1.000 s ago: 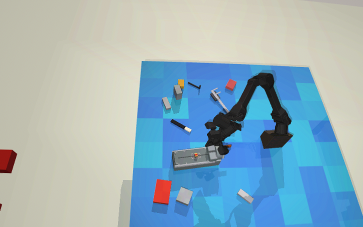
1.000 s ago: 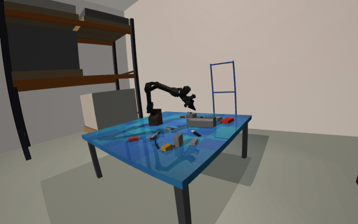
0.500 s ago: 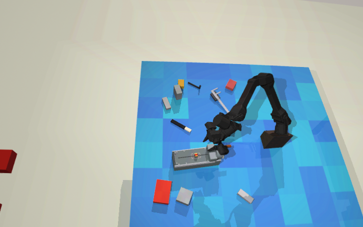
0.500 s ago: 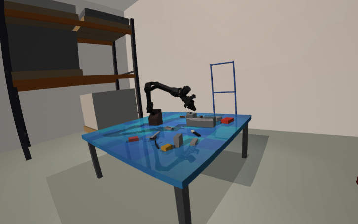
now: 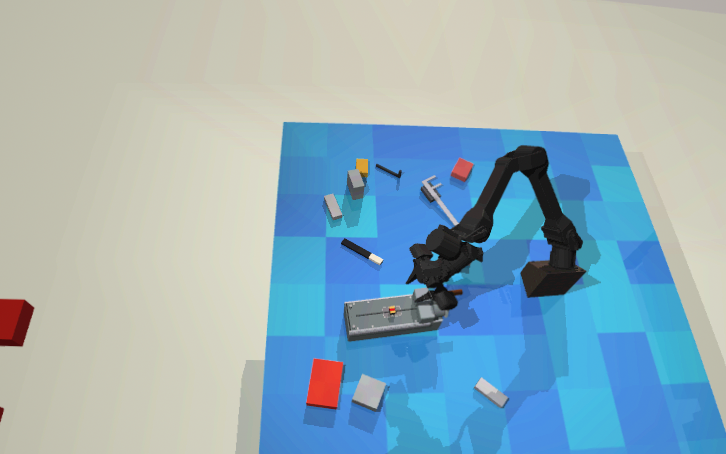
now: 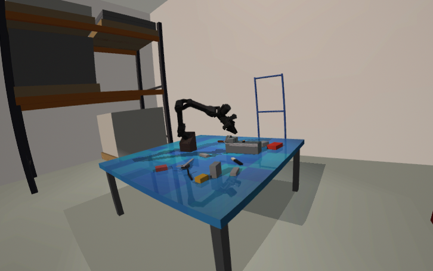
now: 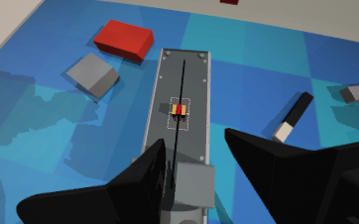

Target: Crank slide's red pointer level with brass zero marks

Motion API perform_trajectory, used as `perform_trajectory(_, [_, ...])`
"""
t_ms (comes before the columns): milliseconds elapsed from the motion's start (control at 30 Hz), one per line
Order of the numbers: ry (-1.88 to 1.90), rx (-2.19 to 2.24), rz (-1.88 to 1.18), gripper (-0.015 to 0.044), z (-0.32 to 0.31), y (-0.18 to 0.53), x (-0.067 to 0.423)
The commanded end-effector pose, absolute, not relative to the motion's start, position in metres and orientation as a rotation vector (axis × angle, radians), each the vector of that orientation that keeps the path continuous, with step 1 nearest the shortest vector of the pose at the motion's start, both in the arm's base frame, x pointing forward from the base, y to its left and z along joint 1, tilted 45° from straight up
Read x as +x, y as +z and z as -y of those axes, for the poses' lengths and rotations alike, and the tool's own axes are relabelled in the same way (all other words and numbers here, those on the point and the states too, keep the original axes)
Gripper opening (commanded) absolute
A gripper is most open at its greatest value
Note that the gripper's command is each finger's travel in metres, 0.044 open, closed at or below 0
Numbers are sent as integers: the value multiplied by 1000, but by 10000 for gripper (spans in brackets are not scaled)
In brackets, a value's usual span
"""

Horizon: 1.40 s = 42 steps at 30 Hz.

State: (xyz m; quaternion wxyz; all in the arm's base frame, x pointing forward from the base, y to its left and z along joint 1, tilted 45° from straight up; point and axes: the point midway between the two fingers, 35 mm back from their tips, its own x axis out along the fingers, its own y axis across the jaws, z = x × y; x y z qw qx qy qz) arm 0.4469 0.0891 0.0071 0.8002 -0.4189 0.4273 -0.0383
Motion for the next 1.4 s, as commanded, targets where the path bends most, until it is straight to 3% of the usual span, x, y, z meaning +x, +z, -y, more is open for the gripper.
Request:
perform_trajectory(0, [-82, -898, -917, 151, -89, 7, 447])
perform_trajectory(200, [-82, -898, -917, 0, -89, 7, 447])
perform_trajectory(867, [-81, -898, -917, 0, -89, 7, 447])
perform_trajectory(1367, [-81, -898, -917, 394, -89, 7, 447])
